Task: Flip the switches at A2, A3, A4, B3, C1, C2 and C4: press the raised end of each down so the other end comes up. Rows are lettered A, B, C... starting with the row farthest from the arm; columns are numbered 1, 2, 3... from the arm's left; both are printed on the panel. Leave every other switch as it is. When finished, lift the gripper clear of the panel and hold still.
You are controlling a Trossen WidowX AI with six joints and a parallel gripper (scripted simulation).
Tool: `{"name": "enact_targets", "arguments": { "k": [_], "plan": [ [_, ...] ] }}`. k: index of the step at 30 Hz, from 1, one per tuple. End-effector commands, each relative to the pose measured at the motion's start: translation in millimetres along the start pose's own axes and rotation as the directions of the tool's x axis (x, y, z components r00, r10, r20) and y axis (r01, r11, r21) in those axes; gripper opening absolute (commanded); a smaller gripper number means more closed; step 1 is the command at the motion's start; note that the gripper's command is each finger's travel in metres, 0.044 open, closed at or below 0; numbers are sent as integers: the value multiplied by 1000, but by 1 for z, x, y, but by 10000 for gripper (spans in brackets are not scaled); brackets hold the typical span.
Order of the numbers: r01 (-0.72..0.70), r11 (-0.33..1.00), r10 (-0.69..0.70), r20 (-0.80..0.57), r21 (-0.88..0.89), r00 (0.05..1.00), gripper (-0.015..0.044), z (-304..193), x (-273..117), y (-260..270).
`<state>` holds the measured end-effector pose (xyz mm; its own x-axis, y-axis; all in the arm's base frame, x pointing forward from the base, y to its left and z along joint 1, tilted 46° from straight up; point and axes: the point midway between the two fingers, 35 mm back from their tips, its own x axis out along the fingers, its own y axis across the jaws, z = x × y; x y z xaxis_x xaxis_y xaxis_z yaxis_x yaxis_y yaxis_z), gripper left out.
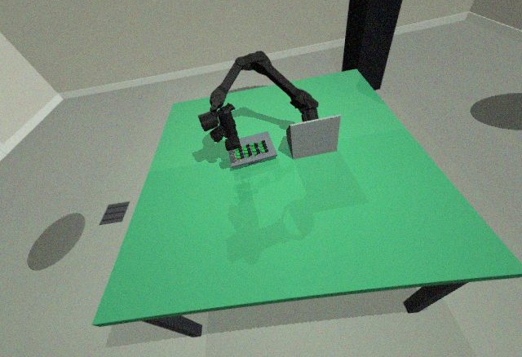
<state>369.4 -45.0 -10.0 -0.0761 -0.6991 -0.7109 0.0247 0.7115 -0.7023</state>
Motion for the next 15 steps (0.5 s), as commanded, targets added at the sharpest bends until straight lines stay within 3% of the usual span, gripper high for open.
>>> {"name": "enact_targets", "arguments": {
  "k": [1,15],
  "plan": [
    [7,1000,-7,-18,-8,1000,0,-2,15,0],
    [8,1000,-8,-18,-8,1000,0,-2,33,-1]
  ]
}}
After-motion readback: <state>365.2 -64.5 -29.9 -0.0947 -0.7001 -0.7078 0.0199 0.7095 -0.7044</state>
